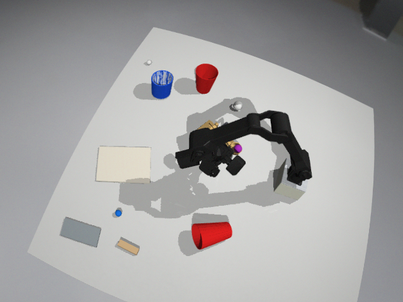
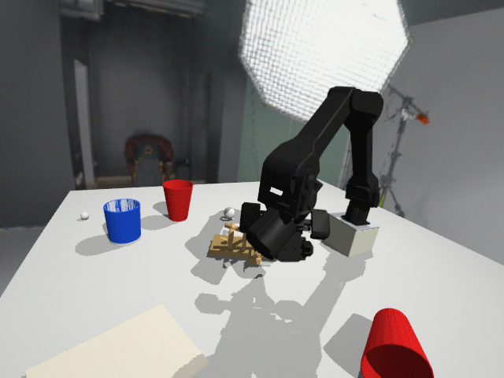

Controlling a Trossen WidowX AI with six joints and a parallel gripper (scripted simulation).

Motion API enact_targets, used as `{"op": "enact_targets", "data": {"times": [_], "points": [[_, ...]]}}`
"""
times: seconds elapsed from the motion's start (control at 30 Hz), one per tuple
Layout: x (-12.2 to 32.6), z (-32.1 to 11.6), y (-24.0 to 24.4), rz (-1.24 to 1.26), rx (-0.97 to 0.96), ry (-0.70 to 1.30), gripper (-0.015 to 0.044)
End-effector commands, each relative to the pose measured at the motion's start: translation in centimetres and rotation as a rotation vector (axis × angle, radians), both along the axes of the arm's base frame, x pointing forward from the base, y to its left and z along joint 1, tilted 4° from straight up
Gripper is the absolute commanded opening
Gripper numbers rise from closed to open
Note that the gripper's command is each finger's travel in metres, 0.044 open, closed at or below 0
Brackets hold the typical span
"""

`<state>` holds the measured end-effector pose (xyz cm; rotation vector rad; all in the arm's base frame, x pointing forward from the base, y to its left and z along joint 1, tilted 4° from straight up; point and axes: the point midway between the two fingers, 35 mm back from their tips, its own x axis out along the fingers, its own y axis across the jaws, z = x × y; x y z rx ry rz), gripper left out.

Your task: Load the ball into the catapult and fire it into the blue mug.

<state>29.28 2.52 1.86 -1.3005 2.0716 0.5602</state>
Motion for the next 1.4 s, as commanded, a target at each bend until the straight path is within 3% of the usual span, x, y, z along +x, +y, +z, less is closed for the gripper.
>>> {"op": "enact_targets", "data": {"times": [0.0,1.37], "points": [[0.0,-0.7,-0.1,0.007,-0.004,0.002,0.0000],[-0.9,-8.4,-0.4,0.007,-0.004,0.003,0.0000]]}}
